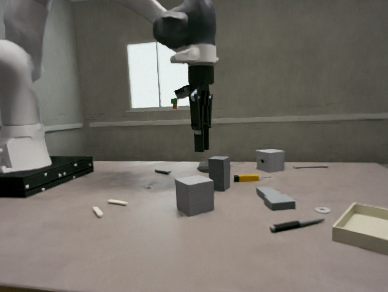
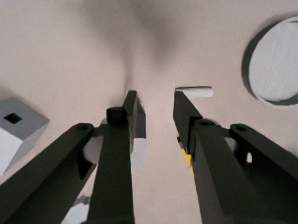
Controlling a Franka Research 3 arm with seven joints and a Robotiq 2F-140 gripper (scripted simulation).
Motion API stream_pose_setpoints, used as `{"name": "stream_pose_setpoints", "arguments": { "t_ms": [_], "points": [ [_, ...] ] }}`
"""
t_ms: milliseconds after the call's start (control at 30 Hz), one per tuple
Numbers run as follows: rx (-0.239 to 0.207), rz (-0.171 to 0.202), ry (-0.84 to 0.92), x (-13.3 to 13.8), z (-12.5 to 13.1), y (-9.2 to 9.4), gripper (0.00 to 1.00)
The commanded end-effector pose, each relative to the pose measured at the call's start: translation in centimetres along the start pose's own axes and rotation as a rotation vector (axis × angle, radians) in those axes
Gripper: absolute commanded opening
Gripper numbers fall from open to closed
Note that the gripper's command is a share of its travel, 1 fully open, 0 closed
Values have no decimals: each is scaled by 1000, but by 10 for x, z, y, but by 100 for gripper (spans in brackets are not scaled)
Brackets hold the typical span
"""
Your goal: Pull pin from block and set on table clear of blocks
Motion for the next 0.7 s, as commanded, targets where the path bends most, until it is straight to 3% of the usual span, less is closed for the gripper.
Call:
{"name": "stream_pose_setpoints", "arguments": {
  "t_ms": [0, 400, 667],
  "points": [
    [-6, -1, -10, 0, 2, -1, 31],
    [-33, -16, -65, -22, 16, -13, 31],
    [-34, -17, -67, -23, 16, -13, 31]
  ]
}}
Point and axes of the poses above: the point where the finger pads meet when closed, its own y axis back along the fingers, its own x axis across the jaws, z = x × y, the point moved 4 cm from there along y, back along the fingers, and after that the axes turned 3 degrees about -y, right-handed, at the moved point
